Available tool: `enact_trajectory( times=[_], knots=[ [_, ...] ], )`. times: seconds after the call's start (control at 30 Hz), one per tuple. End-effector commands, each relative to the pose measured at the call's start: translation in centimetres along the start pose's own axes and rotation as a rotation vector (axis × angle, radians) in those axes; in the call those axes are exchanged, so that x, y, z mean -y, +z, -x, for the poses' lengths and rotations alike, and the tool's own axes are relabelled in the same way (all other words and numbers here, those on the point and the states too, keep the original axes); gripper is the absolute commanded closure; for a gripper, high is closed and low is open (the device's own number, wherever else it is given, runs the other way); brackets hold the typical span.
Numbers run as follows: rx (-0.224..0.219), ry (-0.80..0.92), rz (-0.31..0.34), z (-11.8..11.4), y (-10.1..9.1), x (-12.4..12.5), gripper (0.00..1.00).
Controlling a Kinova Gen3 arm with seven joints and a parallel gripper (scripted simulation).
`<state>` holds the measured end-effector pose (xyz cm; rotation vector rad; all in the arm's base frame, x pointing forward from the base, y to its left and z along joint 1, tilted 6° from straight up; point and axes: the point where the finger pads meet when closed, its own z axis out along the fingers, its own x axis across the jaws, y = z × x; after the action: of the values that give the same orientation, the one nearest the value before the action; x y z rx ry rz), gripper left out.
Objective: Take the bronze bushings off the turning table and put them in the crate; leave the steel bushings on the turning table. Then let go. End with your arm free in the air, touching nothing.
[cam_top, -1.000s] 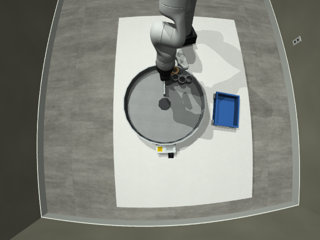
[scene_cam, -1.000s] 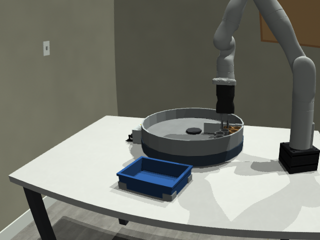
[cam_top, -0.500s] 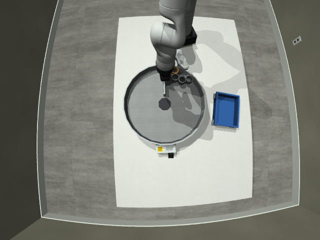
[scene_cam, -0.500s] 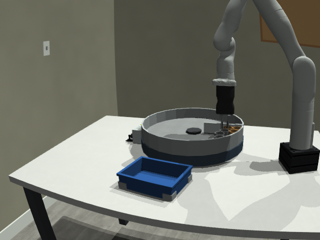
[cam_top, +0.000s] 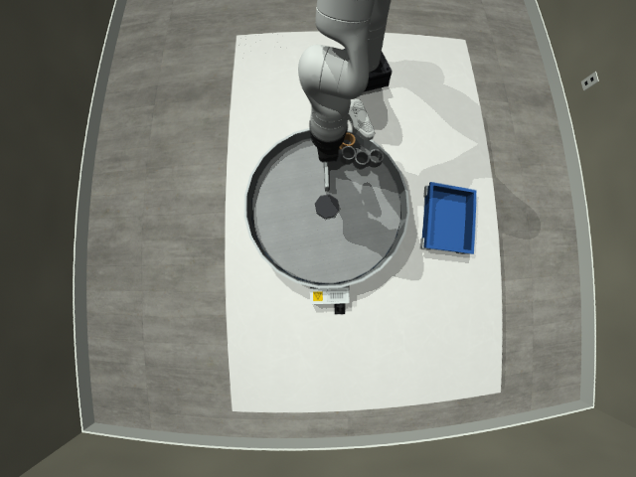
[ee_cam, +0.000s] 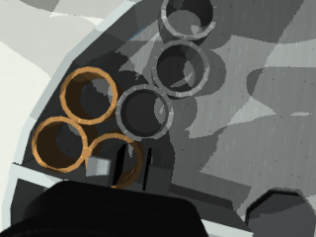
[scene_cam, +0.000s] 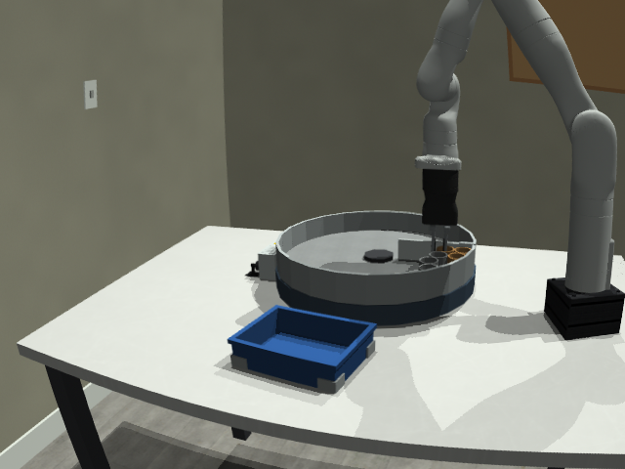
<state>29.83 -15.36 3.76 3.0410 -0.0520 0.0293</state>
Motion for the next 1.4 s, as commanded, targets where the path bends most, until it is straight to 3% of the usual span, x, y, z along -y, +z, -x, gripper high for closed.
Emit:
enact_trajectory(
  times=[0.0,0.43,0.47,1.37],
  knots=[
    [0.001,0.0,0.0,0.05,0.23,0.0,0.55],
    [0.001,0.0,0.0,0.05,0.32,0.0,0.55],
    [0.001,0.0,0.0,0.04,0.31,0.0,1.0],
    [-0.004,-0.001,0.001,-0.23,0.25,-0.01,1.0]
  ],
)
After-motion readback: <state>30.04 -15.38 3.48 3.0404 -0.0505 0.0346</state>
